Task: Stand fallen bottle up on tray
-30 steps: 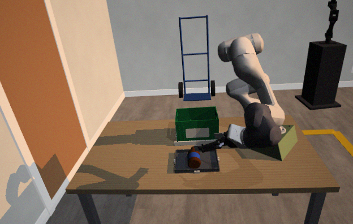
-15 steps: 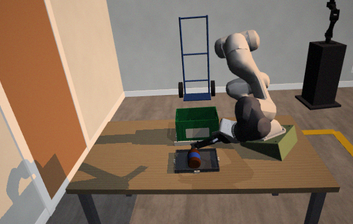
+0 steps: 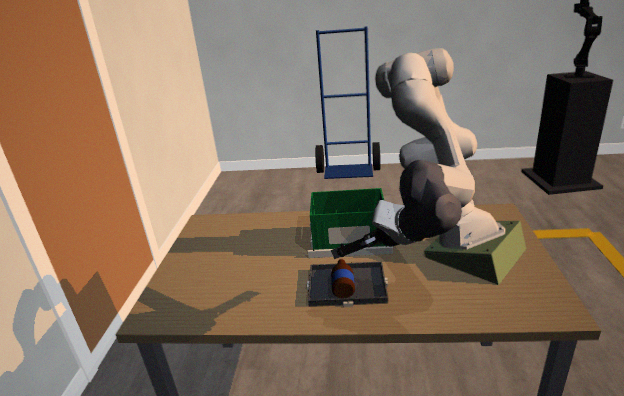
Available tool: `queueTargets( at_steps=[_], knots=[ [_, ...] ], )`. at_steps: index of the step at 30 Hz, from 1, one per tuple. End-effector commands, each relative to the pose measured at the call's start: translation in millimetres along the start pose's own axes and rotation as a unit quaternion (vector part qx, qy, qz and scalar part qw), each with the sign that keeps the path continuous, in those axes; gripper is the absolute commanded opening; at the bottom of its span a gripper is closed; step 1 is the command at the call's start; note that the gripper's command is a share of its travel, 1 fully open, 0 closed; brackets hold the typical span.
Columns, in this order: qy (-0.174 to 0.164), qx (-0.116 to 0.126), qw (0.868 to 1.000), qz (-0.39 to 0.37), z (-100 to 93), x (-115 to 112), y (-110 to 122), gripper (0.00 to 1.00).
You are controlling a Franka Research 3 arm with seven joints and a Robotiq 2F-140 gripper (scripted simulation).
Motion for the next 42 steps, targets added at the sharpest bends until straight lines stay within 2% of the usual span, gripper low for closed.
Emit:
queueTargets(
  at_steps=[1,11,12,27,28,40,41,42],
  knots=[
    [-0.022,-0.001,1.0,0.012,5.1,2.7,-1.9,1.0],
    [-0.022,-0.001,1.0,0.012,5.1,2.7,-1.9,1.0],
    [-0.059,-0.009,0.998,0.03,18.0,10.5,1.9,1.0],
    [-0.059,-0.009,0.998,0.03,18.0,10.5,1.9,1.0],
    [-0.095,-0.016,0.994,0.048,30.0,17.2,6.1,1.0],
    [-0.095,-0.016,0.994,0.048,30.0,17.2,6.1,1.0],
    [-0.131,-0.022,0.989,0.067,40.9,22.7,10.7,1.0],
    [-0.131,-0.022,0.989,0.067,40.9,22.7,10.7,1.0]
  ],
)
Point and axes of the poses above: the point where the finger pads meet when closed, its own z axis out along the fingers, its own y axis across the jaws, x = y × z, the point moved 1 cm from there along -z, back along the fingers, and after that the axes turned 15 degrees about -z, right-handed, at the moved point
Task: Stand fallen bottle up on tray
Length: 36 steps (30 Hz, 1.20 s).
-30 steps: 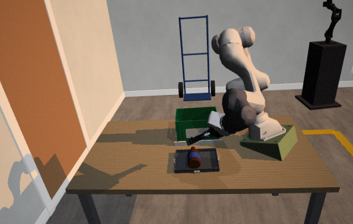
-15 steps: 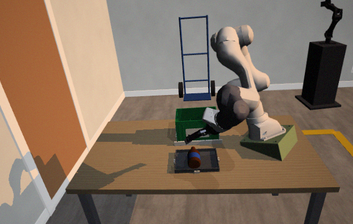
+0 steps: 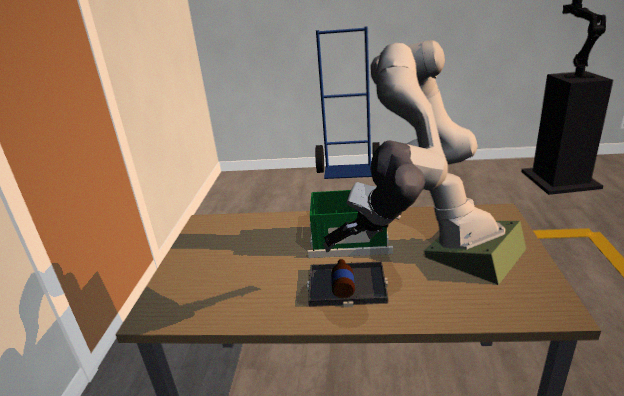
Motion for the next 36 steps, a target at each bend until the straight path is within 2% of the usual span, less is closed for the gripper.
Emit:
queueTargets(
  at_steps=[1,12,13,25,26,36],
  knots=[
    [-0.028,-0.002,1.0,0.013,5.4,5.1,-1.1,1.0],
    [-0.028,-0.002,1.0,0.013,5.4,5.1,-1.1,1.0],
    [-0.063,-0.008,0.997,0.032,14.1,11.9,2.6,1.0],
    [-0.063,-0.008,0.997,0.032,14.1,11.9,2.6,1.0],
    [-0.097,-0.012,0.994,0.051,21.8,17.7,6.4,1.0],
    [-0.097,-0.012,0.994,0.051,21.8,17.7,6.4,1.0]
  ],
)
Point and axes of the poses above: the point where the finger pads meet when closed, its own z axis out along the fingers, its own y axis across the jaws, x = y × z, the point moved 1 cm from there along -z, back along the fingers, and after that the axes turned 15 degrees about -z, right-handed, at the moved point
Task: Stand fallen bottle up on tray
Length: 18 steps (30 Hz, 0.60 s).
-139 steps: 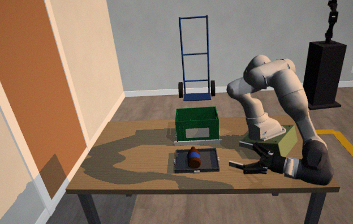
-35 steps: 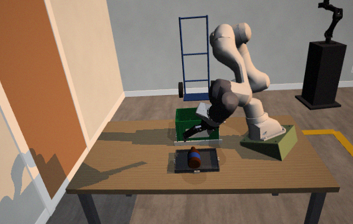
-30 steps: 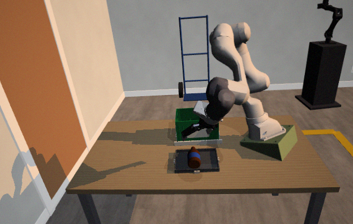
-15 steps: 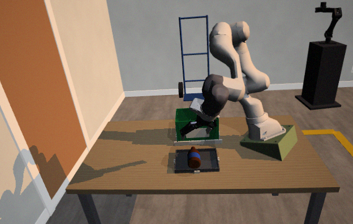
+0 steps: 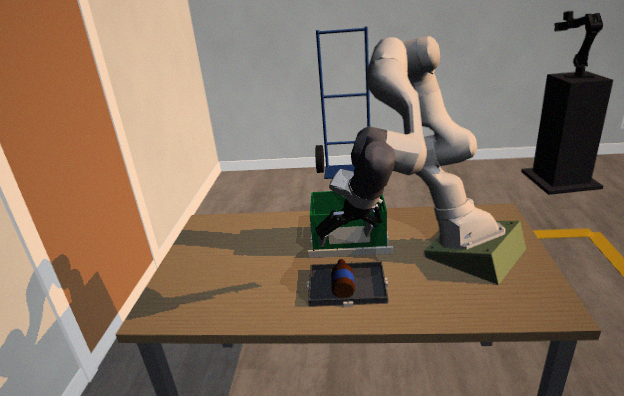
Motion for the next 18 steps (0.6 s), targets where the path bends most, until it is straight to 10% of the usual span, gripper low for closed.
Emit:
queueTargets(
  at_steps=[1,18],
  knots=[
    [-0.005,0.001,1.0,-0.003,0.2,-2.1,-0.4,1.0],
    [-0.068,-0.006,0.997,0.034,10.7,9.4,5.7,1.0]
  ],
)
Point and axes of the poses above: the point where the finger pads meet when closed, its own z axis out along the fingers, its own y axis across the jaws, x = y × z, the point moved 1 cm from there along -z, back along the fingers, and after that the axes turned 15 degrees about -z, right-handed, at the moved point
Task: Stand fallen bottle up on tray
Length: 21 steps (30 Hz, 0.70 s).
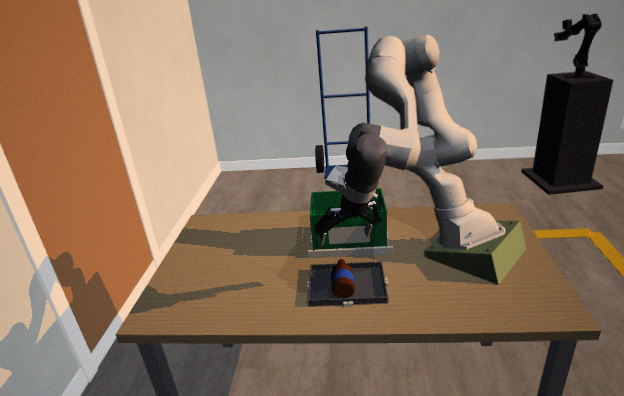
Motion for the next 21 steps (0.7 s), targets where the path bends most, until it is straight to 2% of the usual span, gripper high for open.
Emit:
queueTargets(
  at_steps=[1,11,12,21],
  knots=[
    [-0.029,-0.002,0.999,0.015,3.5,5.5,0.8,1.0],
    [-0.029,-0.002,0.999,0.015,3.5,5.5,0.8,1.0],
    [-0.058,-0.004,0.998,0.033,7.0,10.3,3.4,1.0],
    [-0.058,-0.004,0.998,0.033,7.0,10.3,3.4,1.0]
  ],
)
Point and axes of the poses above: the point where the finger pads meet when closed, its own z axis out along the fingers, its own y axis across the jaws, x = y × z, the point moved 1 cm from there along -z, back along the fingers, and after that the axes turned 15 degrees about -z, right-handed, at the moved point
